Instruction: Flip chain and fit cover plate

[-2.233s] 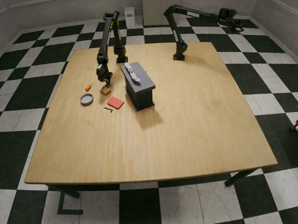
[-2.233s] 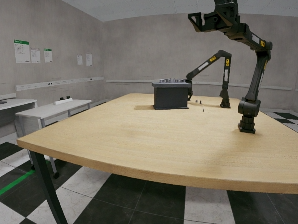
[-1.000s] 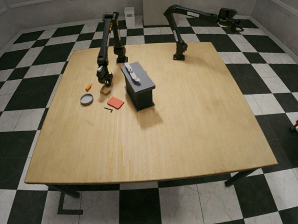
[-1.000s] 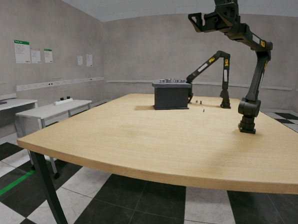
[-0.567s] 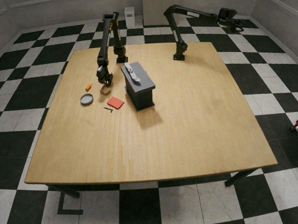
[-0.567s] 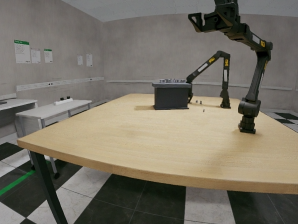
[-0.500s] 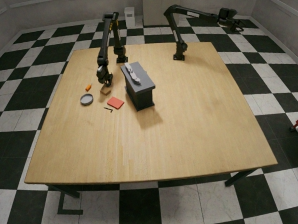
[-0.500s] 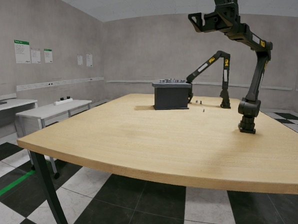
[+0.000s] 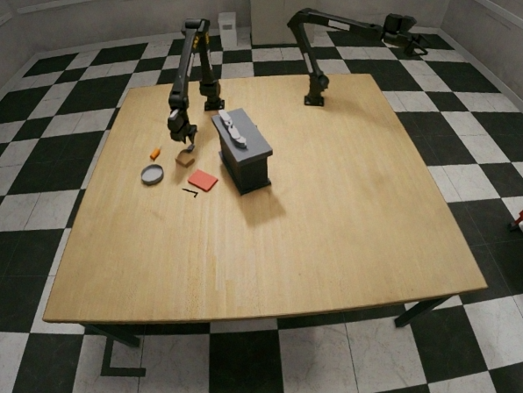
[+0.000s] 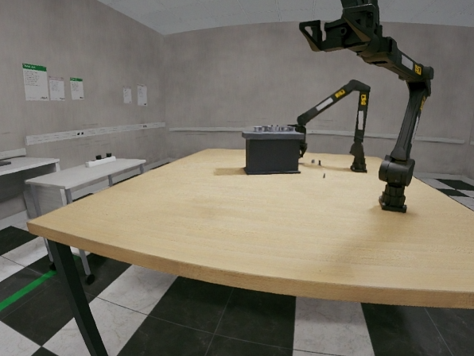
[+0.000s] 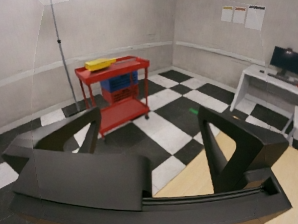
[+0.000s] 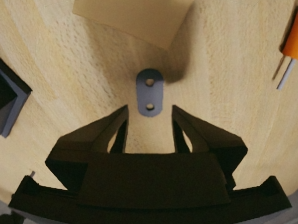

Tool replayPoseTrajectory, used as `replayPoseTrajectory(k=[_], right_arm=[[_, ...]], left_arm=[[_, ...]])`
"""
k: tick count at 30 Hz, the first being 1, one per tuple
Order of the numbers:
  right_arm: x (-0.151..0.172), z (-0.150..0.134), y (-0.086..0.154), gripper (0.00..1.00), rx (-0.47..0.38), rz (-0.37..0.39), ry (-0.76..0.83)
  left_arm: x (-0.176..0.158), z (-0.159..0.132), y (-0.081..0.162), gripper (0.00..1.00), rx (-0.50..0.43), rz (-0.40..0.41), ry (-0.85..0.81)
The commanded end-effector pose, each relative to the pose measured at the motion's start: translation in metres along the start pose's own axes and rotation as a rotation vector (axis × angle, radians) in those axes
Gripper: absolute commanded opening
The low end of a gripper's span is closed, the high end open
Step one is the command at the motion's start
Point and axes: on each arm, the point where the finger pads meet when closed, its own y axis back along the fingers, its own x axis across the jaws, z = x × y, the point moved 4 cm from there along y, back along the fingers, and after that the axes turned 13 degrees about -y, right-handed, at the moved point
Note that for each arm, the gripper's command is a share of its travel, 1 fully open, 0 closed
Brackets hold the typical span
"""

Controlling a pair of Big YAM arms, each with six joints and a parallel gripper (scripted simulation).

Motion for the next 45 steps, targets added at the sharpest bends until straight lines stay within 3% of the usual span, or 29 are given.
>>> replayPoseTrajectory(k=[1, 9, 10, 12, 14, 15, 31, 36, 41, 43, 45], right_arm=[[0.001, 0.018, 0.029, 0.43, -0.048, 0.014, -0.017], [0.001, 0.018, 0.040, 0.43, -0.048, 0.014, -0.017], [0.001, 0.011, 0.026, 0.43, -0.014, 0.006, -0.008], [-0.001, 0.007, 0.022, 0.43, 0.003, 0.002, -0.017], [-0.001, 0.009, 0.021, 0.43, -0.013, 0.006, -0.017], [-0.001, 0.009, 0.024, 0.49, -0.023, 0.008, -0.017], [-0.001, 0.006, 0.025, 0.49, -0.032, 0.010, -0.017], [-0.003, 0.005, 0.025, 0.49, -0.105, 0.027, -0.007], [-0.004, 0.002, 0.024, 0.49, -0.240, 0.057, 0.001], [-0.004, 0.002, 0.024, 0.49, -0.240, 0.057, 0.001], [-0.004, 0.000, 0.024, 0.49, -0.311, 0.073, 0.002]], left_arm=[[0.006, 0.036, 0.004, 1.00, -0.077, 0.014, 0.002], [0.006, 0.036, 0.004, 1.00, -0.077, 0.014, 0.002], [0.006, 0.036, 0.004, 1.00, -0.077, 0.014, 0.002], [0.006, 0.036, 0.004, 1.00, -0.077, 0.014, 0.002], [0.006, 0.036, 0.004, 1.00, -0.077, 0.014, 0.002], [0.006, 0.036, 0.004, 1.00, -0.077, 0.014, 0.002], [0.006, 0.036, 0.004, 1.00, -0.077, 0.014, 0.002], [0.006, 0.036, 0.004, 1.00, -0.077, 0.014, 0.002], [0.006, 0.036, 0.004, 1.00, -0.077, 0.014, 0.002], [0.006, 0.036, 0.004, 1.00, -0.077, 0.014, 0.002], [0.006, 0.036, 0.004, 1.00, -0.077, 0.014, 0.002]])
